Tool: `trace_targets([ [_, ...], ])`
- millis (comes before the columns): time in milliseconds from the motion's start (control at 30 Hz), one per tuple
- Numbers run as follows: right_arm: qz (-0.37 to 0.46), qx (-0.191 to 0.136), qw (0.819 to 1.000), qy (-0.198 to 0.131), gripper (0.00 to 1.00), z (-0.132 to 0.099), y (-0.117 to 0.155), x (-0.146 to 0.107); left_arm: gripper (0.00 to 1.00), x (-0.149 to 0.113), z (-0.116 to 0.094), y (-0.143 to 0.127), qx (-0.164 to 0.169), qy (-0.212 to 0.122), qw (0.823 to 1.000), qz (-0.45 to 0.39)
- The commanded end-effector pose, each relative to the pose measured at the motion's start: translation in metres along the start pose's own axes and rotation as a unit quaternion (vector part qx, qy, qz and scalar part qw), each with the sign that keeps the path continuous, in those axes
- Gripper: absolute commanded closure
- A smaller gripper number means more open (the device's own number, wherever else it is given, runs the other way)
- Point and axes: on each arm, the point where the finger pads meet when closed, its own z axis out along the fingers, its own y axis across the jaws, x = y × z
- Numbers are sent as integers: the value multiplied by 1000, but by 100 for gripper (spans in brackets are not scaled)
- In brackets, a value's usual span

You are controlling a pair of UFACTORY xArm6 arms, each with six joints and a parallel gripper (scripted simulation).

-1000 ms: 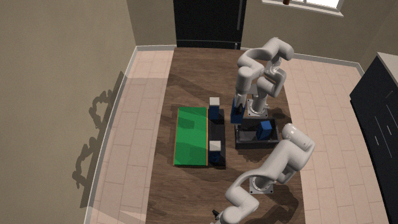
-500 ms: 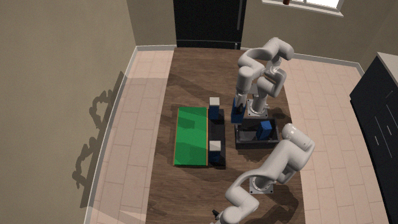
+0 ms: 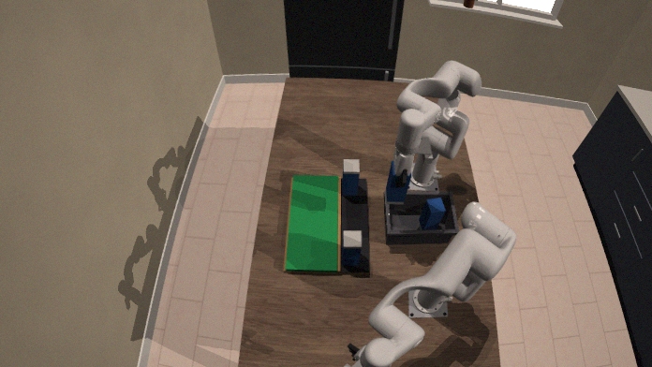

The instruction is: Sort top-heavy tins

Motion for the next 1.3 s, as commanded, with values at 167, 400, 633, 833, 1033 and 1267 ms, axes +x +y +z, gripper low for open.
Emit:
trace_targets([
  [167,-4,-2,1000,-2,100,-2,0,20,0,1,-2,0,0,2,1000,0],
  [400,-7,-2,1000,-2,100,-2,0,34,0,1,-2,0,0,2,1000,0],
  [633,-10,-2,1000,-1,100,-2,0,48,0,1,-2,0,0,2,1000,0],
  [833,-13,-2,1000,-1,100,-2,-1,61,0,1,-2,0,0,2,1000,0],
  [1033,-14,-2,1000,-1,100,-2,-1,71,0,1,-2,0,0,2,1000,0],
  [1267,-16,-2,1000,-1,100,-2,-1,80,0,1,-2,0,0,2,1000,0],
])
